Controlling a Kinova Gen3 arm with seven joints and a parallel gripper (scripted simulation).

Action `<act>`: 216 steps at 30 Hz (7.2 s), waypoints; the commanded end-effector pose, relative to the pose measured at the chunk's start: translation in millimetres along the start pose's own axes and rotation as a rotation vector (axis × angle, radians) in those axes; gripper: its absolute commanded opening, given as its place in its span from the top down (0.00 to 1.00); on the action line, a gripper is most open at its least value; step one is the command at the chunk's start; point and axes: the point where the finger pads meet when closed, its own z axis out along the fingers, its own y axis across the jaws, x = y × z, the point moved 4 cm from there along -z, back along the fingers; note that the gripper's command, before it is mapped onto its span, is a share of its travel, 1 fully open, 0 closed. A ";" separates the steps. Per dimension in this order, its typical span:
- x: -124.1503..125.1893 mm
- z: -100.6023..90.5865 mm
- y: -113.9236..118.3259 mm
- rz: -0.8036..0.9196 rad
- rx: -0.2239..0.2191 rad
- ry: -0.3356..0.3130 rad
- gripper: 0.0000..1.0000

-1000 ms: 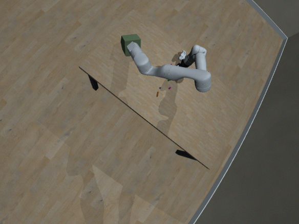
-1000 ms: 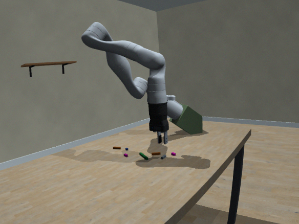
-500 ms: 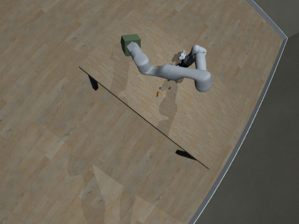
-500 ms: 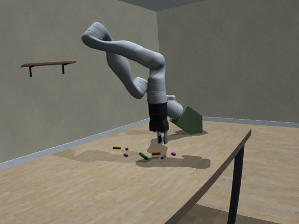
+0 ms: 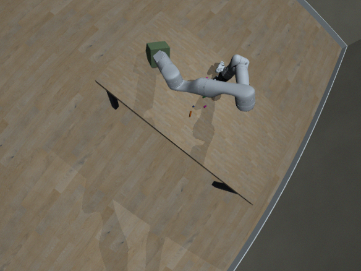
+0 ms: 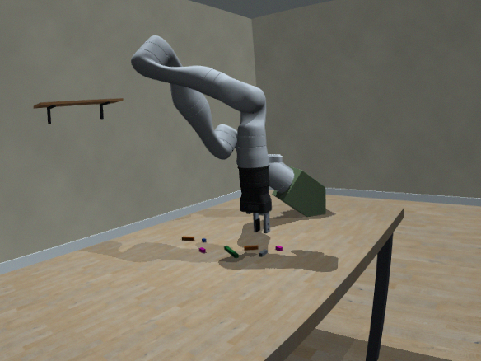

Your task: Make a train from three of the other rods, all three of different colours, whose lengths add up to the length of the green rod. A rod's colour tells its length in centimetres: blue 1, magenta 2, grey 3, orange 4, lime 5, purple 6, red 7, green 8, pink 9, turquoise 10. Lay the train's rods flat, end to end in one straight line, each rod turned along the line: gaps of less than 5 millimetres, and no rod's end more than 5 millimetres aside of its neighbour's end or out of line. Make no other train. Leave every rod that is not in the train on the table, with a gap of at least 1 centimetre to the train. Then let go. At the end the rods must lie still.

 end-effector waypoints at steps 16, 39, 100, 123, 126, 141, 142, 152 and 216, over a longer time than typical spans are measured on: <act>0.4 18.1 0.0 -0.001 0.001 0.000 0.46; 0.5 46.2 0.1 -0.001 0.001 0.000 0.46; 0.4 49.3 0.6 -0.001 0.001 0.000 0.46; 0.4 49.3 0.7 -0.001 0.001 0.000 0.46; 0.4 49.3 0.7 -0.001 0.001 0.000 0.46; 0.4 49.4 0.7 -0.001 0.001 0.000 0.46; 0.4 49.6 0.7 -0.001 0.001 0.000 0.46; 0.4 54.6 0.7 -0.001 0.001 0.000 0.46; 0.4 66.3 0.7 -0.001 0.001 0.000 0.76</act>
